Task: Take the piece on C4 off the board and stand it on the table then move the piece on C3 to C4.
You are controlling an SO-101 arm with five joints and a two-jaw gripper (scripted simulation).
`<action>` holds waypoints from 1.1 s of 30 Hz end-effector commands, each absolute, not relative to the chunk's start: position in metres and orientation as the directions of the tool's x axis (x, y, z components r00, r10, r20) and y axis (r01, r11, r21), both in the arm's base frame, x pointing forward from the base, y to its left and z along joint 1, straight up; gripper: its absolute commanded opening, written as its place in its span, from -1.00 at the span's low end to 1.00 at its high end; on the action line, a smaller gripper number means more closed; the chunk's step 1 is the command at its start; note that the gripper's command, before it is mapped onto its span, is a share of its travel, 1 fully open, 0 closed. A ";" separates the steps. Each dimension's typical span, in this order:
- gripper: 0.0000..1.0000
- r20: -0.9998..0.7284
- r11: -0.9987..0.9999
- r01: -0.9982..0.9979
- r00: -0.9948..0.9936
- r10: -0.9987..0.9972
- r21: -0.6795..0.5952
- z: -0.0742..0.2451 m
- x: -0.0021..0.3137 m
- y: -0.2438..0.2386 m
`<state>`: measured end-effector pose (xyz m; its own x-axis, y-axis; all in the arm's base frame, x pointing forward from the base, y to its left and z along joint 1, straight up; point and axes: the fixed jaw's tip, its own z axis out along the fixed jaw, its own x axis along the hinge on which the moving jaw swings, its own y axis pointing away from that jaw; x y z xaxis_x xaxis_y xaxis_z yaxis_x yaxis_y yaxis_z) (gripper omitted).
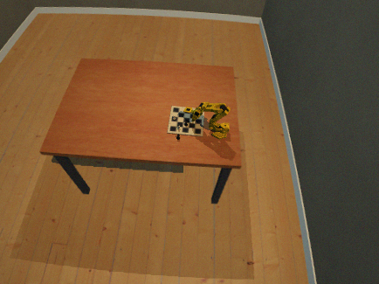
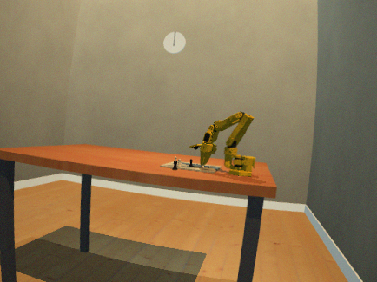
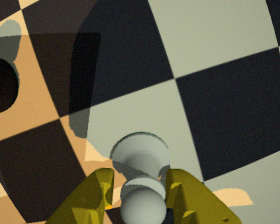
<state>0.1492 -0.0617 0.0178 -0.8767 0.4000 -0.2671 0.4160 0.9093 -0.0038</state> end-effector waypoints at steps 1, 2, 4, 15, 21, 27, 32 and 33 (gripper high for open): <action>-0.81 -0.277 0.907 0.421 -0.872 0.404 0.000 0.021 0.151 -0.062; -0.81 -0.277 0.907 0.421 -0.872 0.404 0.000 0.021 0.151 -0.062; -0.81 -0.277 0.907 0.421 -0.872 0.404 0.000 0.021 0.151 -0.062; -0.81 -0.277 0.907 0.421 -0.872 0.404 0.000 0.025 0.151 -0.062; -0.81 -0.277 0.907 0.421 -0.872 0.404 0.000 0.032 0.151 -0.062; -0.81 -0.277 0.907 0.421 -0.872 0.404 0.000 0.038 0.151 -0.062; -0.81 -0.277 0.907 0.421 -0.872 0.404 0.000 0.046 0.151 -0.062; -0.81 -0.277 0.907 0.421 -0.872 0.404 0.000 0.047 0.151 -0.062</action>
<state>0.1491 -0.0616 0.0395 -0.8780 0.4006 -0.2618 0.4160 0.9093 -0.0038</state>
